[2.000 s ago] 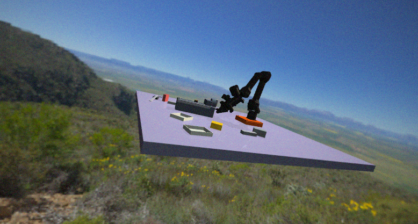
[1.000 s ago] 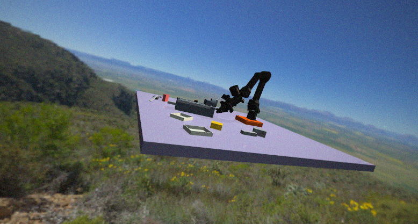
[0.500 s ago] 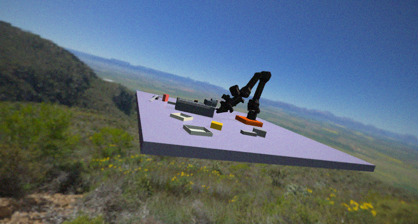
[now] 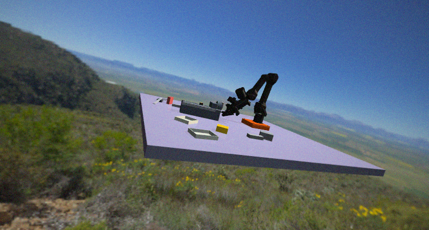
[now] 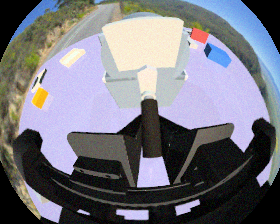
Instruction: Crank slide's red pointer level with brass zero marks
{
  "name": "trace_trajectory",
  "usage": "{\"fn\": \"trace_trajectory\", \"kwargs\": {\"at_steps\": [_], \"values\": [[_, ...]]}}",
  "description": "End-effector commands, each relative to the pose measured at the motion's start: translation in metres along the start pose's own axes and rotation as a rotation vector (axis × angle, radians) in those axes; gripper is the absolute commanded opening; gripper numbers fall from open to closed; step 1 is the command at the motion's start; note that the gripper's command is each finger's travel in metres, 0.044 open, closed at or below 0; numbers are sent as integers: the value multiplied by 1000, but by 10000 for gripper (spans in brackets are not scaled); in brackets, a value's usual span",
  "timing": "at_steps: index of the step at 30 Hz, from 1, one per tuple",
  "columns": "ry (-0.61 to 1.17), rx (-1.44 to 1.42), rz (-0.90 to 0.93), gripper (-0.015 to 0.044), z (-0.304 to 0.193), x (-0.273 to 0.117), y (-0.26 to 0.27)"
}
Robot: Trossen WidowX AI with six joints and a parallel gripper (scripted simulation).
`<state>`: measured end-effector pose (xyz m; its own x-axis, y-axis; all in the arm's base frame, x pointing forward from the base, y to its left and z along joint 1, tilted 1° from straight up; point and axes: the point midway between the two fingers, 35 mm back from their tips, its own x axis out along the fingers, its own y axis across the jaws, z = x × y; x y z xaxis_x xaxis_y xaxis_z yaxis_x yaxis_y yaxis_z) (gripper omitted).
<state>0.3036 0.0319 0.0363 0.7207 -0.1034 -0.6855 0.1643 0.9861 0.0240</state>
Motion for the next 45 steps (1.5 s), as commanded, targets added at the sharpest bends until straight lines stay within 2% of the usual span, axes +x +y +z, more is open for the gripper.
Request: {"fn": "trace_trajectory", "kwargs": {"at_steps": [1,36,45], "values": [[0,-2,-7,0,0,0,-1],[0,0,-1,0,0,0,0],[0,0,-1,236,0,0,0]]}}
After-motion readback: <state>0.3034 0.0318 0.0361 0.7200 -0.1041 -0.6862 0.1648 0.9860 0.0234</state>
